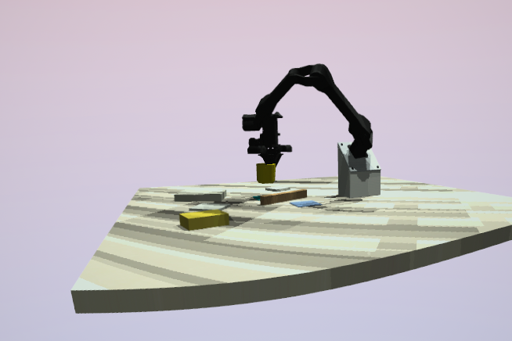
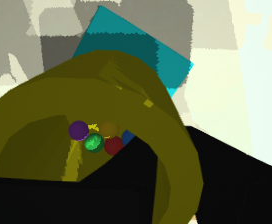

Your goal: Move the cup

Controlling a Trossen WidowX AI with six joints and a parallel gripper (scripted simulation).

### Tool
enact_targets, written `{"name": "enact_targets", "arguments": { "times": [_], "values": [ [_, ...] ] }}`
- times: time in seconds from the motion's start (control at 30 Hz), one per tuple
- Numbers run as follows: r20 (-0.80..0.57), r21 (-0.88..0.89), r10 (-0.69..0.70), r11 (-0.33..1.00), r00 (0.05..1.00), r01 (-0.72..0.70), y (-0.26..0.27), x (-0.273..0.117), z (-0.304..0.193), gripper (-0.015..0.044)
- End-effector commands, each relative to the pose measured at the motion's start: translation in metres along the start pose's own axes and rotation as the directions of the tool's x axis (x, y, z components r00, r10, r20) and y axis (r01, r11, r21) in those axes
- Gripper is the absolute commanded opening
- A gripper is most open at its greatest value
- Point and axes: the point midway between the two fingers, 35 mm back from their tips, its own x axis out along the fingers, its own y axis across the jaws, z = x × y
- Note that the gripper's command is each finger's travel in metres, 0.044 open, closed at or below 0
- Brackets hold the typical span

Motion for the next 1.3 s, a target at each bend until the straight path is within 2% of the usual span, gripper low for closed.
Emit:
{"name": "enact_targets", "arguments": {
  "times": [0.0, 0.77, 1.27],
  "values": [
    [-0.007, 0.009, -0.005, 1.000, 1.000, 0.005, -0.002, 0.010, 0.001, 0.0000],
    [-0.009, 0.009, -0.003, 1.000, 1.000, 0.003, -0.003, 0.050, 0.001, 0.0000],
    [0.000, -0.003, -0.005, 1.000, 1.000, 0.005, -0.001, 0.048, 0.002, 0.0000]
  ]
}}
